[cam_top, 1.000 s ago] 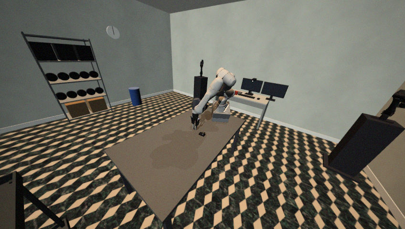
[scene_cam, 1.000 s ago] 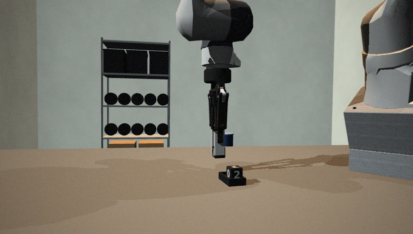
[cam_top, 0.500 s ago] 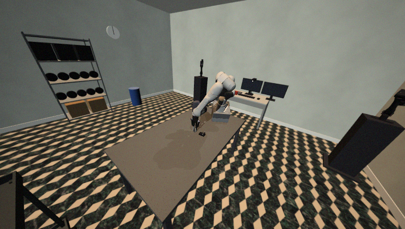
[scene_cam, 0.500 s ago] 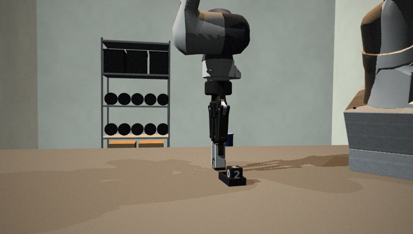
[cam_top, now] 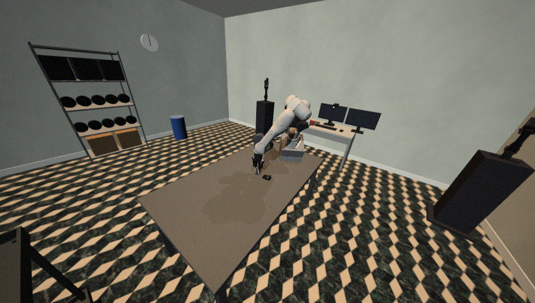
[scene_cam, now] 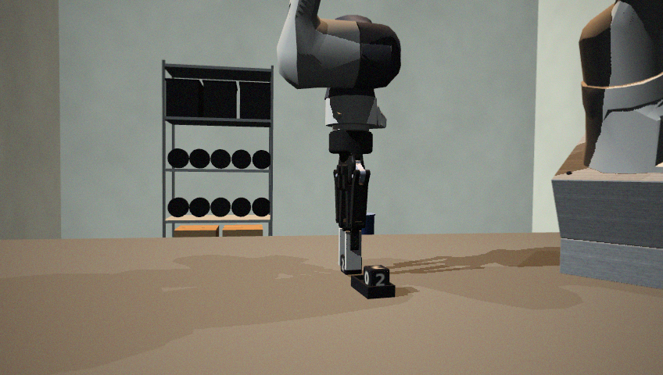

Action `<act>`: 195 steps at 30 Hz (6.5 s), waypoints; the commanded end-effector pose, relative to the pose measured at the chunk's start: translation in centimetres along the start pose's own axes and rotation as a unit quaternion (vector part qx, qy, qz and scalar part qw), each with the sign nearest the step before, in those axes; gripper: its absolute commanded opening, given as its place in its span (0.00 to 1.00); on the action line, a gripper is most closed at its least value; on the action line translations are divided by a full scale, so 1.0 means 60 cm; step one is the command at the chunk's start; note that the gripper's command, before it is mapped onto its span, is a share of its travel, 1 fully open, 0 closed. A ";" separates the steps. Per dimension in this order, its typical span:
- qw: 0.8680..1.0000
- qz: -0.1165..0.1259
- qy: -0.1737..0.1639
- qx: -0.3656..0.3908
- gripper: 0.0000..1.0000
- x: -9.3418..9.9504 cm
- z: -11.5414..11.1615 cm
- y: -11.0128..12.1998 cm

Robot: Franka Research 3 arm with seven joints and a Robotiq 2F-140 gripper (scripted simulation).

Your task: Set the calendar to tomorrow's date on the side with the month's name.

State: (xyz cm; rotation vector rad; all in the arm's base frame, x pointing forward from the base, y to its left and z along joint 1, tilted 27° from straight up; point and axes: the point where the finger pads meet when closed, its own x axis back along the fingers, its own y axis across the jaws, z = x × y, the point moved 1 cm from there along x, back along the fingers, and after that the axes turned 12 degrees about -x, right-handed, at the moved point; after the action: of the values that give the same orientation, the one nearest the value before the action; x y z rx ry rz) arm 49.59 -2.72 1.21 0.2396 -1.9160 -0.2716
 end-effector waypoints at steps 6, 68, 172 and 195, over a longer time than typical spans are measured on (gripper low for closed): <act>1.000 -0.001 -0.002 0.008 0.16 0.000 -0.002 0.001; 1.000 -0.001 -0.002 0.011 0.16 -0.002 -0.007 0.001; 1.000 -0.001 -0.002 0.011 0.23 -0.007 -0.007 0.001; 1.000 -0.001 -0.002 0.011 0.28 0.000 -0.007 0.001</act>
State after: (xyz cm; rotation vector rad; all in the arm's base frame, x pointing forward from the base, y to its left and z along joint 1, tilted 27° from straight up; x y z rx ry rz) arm 50.07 -2.56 1.14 0.2555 -1.9223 -0.2557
